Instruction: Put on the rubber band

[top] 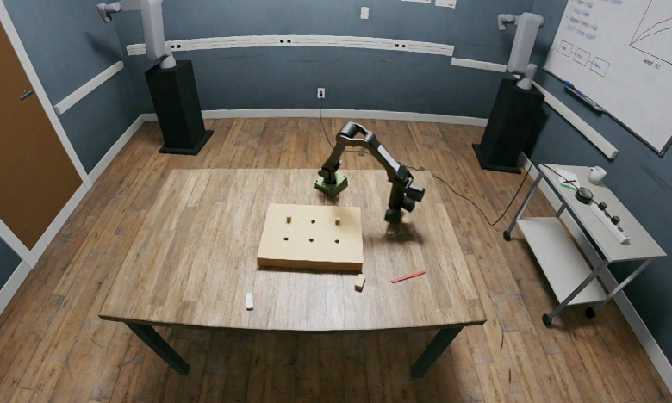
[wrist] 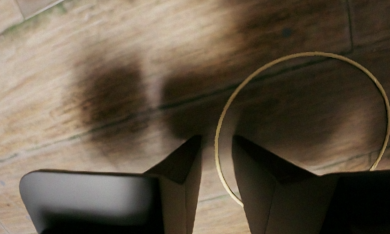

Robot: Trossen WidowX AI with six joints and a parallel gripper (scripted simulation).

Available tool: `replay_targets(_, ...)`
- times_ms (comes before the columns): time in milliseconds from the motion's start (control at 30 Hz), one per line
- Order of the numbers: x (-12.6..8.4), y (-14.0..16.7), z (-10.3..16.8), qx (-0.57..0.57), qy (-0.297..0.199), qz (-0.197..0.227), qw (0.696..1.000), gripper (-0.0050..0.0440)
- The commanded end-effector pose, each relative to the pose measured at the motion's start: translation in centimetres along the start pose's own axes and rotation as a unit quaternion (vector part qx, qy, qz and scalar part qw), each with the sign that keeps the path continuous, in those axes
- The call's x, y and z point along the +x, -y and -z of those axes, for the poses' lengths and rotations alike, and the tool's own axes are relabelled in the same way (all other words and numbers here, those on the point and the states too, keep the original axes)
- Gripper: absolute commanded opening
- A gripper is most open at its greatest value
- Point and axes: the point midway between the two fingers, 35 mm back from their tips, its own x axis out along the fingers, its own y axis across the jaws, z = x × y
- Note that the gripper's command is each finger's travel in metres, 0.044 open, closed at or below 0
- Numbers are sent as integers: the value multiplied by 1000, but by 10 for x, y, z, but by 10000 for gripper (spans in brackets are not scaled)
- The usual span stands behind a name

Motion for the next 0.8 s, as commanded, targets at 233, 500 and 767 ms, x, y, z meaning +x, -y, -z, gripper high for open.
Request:
replay_targets(233, 9, 2, -3, 5, 1, 0, 1000, 80)
replay_targets(500, 9, 3, -3, 5, 1, 1, 1000, 49)
replay_targets(767, -2, 3, -5, 7, 3, 2, 1000, 0)
